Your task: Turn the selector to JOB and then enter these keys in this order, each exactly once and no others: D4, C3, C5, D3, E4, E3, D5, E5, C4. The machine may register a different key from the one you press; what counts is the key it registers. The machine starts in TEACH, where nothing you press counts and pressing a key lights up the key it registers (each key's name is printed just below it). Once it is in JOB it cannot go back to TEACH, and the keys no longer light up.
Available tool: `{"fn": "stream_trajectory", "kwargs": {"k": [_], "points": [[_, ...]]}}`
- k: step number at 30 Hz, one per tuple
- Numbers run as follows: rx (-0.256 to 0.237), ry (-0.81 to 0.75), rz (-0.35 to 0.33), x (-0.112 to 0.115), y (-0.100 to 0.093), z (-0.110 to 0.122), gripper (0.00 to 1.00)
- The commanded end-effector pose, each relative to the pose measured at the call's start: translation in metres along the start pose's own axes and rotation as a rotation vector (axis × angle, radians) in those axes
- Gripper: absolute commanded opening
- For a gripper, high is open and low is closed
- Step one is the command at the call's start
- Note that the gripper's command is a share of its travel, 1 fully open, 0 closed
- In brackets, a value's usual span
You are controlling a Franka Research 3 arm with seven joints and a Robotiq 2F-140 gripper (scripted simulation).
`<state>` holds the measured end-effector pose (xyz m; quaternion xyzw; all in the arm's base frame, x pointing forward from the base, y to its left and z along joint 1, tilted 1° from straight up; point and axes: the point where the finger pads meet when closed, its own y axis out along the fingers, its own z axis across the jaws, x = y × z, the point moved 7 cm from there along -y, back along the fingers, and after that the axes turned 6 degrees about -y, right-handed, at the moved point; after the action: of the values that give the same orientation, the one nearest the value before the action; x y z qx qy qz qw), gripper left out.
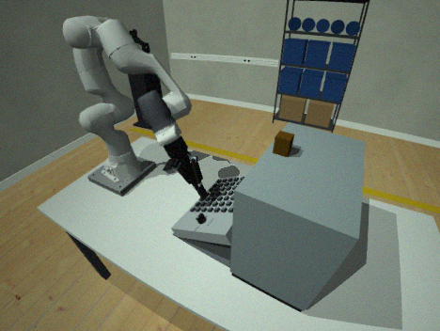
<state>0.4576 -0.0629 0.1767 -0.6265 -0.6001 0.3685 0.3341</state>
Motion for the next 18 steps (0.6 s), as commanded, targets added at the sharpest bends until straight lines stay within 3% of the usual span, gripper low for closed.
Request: {"fn": "stream_trajectory", "kwargs": {"k": [1, 11, 18], "points": [[0.023, 0.025, 0.002, 0.005, 0.0, -0.007, 0.1], [0.023, 0.025, 0.002, 0.026, 0.002, -0.067, 0.1], [0.023, 0.025, 0.002, 0.027, 0.003, -0.071, 0.1]]}}
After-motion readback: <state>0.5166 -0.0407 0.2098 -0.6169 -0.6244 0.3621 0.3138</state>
